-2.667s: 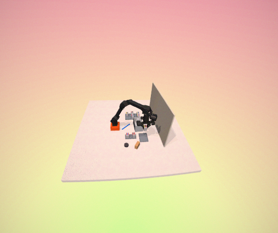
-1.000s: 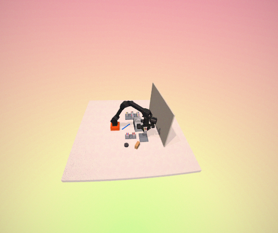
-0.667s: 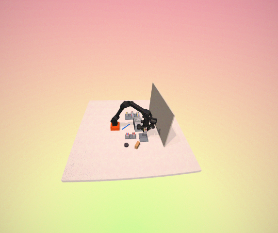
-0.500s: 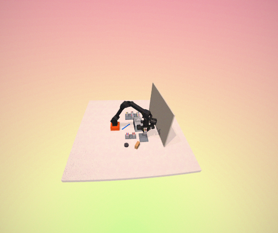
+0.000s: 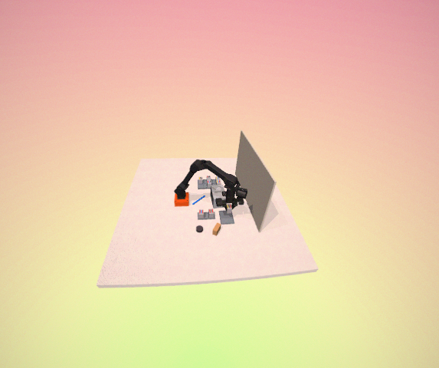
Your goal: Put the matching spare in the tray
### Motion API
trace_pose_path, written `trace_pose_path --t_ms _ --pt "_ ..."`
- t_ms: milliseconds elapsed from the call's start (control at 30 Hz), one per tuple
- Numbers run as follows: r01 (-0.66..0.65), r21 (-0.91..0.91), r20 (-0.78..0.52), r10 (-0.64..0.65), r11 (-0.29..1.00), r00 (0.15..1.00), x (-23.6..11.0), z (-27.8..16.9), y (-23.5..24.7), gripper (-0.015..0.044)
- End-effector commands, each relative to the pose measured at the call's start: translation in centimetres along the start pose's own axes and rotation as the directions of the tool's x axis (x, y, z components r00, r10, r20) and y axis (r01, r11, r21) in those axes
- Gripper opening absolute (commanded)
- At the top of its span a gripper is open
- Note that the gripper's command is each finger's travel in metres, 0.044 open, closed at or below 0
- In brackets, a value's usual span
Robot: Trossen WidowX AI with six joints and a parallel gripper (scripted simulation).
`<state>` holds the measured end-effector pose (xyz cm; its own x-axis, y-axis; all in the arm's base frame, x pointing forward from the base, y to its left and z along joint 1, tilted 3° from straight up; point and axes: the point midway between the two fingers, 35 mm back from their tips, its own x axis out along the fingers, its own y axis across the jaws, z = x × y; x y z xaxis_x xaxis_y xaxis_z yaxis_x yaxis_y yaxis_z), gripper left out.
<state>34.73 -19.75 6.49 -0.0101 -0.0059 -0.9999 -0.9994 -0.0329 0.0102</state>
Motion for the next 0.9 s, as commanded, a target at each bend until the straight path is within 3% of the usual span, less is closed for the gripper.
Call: trace_pose_path --t_ms 0,867 --pt "-0.009 -0.006 0.001 0.009 1.000 1.000 0.6 0.0 0.2 0.0000" --pt "-0.010 -0.006 0.001 0.010 1.000 1.000 2.6 0.1 0.4 0.0000"
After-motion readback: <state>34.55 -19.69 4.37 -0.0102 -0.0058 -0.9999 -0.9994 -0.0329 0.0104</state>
